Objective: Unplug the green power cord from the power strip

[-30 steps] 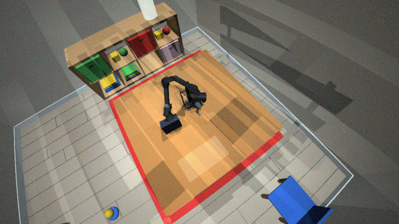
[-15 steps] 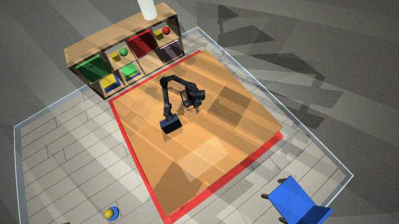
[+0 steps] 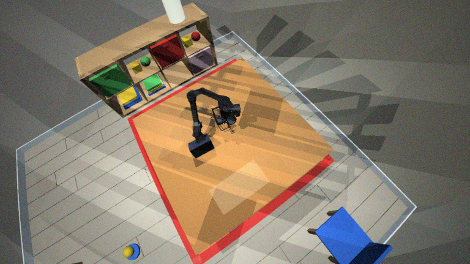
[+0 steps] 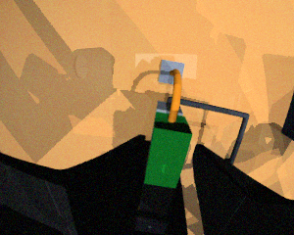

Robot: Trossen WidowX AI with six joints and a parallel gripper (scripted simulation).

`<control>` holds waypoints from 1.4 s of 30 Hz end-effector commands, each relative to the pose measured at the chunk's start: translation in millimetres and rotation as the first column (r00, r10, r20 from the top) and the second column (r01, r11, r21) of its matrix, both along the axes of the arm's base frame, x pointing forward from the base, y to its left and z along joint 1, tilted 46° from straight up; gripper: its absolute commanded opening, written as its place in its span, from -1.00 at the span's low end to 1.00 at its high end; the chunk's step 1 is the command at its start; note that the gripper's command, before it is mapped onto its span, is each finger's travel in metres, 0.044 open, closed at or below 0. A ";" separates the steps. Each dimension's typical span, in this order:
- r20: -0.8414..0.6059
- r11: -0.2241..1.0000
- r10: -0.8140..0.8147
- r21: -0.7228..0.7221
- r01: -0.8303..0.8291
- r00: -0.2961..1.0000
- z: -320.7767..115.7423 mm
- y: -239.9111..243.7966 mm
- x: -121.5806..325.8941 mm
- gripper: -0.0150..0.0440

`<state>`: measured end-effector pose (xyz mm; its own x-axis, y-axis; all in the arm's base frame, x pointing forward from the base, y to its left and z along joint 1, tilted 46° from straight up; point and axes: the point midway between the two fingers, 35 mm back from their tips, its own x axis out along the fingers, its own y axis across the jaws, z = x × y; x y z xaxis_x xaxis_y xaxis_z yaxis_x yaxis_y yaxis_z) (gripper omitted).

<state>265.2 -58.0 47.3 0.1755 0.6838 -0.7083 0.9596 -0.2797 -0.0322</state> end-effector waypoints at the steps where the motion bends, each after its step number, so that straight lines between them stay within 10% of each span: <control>1: -0.002 1.000 -0.005 0.006 0.005 1.000 -2.0 3.7 0.8 0.05; 9: -0.001 1.000 -0.005 0.006 0.005 1.000 -7.1 8.8 2.1 0.05; 21: 0.003 1.000 0.001 -0.001 -0.001 1.000 -5.5 6.4 2.4 -0.49; 42: 0.000 1.000 -0.002 -0.004 0.002 1.000 -26.2 -15.6 -2.4 -0.49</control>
<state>268.1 -52.2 37.1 0.1838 0.7226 -0.6664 0.9630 -0.2684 -0.0254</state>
